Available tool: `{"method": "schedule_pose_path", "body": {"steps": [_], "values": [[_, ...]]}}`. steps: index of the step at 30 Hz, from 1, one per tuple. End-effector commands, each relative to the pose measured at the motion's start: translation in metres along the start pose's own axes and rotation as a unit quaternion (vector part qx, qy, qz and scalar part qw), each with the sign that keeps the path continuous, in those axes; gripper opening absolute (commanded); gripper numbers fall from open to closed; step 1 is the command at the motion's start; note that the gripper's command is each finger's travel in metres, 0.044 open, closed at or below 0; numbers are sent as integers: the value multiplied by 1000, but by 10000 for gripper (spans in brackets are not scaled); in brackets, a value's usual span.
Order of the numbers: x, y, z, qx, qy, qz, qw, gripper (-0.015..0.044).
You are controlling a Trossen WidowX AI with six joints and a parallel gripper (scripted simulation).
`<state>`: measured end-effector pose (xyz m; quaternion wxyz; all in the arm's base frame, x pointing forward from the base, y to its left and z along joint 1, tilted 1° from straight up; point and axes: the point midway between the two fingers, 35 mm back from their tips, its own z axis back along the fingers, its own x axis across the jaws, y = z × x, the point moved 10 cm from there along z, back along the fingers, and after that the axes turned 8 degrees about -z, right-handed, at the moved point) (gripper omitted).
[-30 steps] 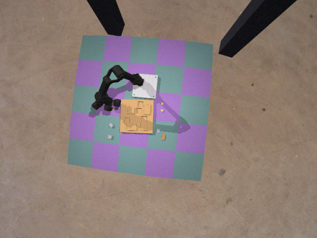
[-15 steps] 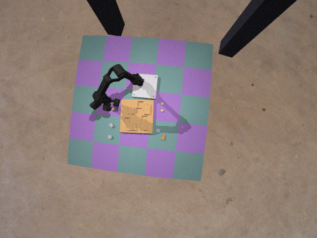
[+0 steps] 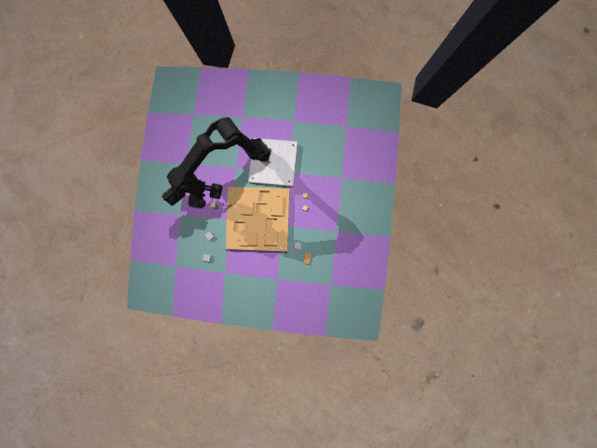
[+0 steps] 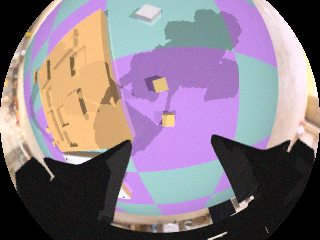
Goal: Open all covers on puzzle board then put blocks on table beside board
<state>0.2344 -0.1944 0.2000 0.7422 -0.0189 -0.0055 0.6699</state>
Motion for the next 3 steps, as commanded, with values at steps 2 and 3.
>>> {"method": "schedule_pose_path", "body": {"steps": [2, 3], "values": [[-6, 9, 10, -15, 14, -12, 1000, 440], [-14, 19, 13, -30, 31, -28, 999, 440]]}}
